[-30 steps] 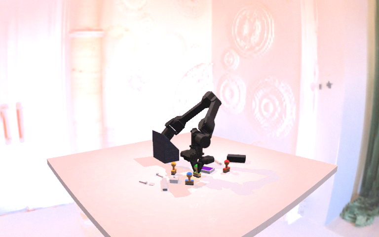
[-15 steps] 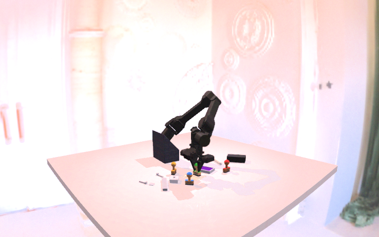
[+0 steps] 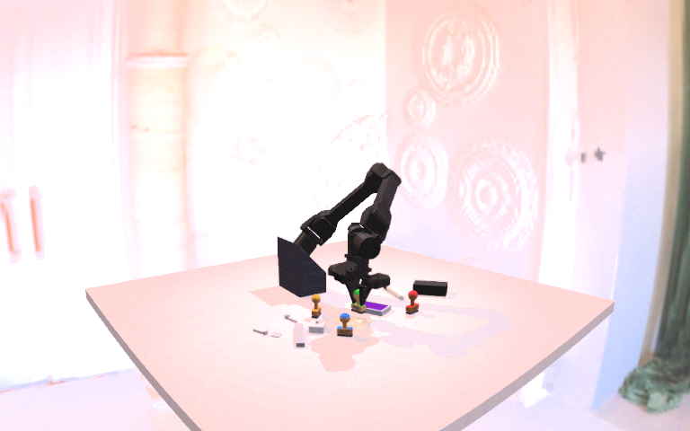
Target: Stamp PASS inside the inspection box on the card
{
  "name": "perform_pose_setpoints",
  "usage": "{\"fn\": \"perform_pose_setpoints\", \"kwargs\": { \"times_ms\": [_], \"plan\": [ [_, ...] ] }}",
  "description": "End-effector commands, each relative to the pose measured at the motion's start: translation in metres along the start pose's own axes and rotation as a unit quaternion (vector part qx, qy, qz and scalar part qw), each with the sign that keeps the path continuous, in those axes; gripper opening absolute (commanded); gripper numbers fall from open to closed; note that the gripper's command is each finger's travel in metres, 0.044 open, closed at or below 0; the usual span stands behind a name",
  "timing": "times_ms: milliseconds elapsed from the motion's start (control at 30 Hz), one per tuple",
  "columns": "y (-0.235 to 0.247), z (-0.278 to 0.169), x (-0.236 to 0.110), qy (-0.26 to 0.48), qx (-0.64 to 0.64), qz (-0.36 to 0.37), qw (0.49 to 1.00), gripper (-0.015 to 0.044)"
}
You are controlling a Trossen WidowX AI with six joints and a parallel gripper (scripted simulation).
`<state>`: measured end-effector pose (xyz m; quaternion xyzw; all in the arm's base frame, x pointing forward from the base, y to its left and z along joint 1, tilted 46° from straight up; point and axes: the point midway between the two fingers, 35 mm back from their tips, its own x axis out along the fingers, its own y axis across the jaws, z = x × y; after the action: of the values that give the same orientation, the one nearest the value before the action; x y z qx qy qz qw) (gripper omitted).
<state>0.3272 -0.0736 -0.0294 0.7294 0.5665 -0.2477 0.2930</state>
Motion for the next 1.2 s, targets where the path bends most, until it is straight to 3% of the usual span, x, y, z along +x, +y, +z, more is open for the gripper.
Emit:
{"fn": "perform_pose_setpoints", "kwargs": {
  "times_ms": [0,733,1167],
  "plan": [
    [0.002,0.001,-0.007,-0.003,-0.004,0.001,1.0,0.0],
    [0.0,-0.001,-0.041,-0.002,-0.004,0.001,1.0,0.0],
    [-0.042,-0.034,-0.048,-0.002,-0.004,0.0,1.0,0.0]
  ]
}}
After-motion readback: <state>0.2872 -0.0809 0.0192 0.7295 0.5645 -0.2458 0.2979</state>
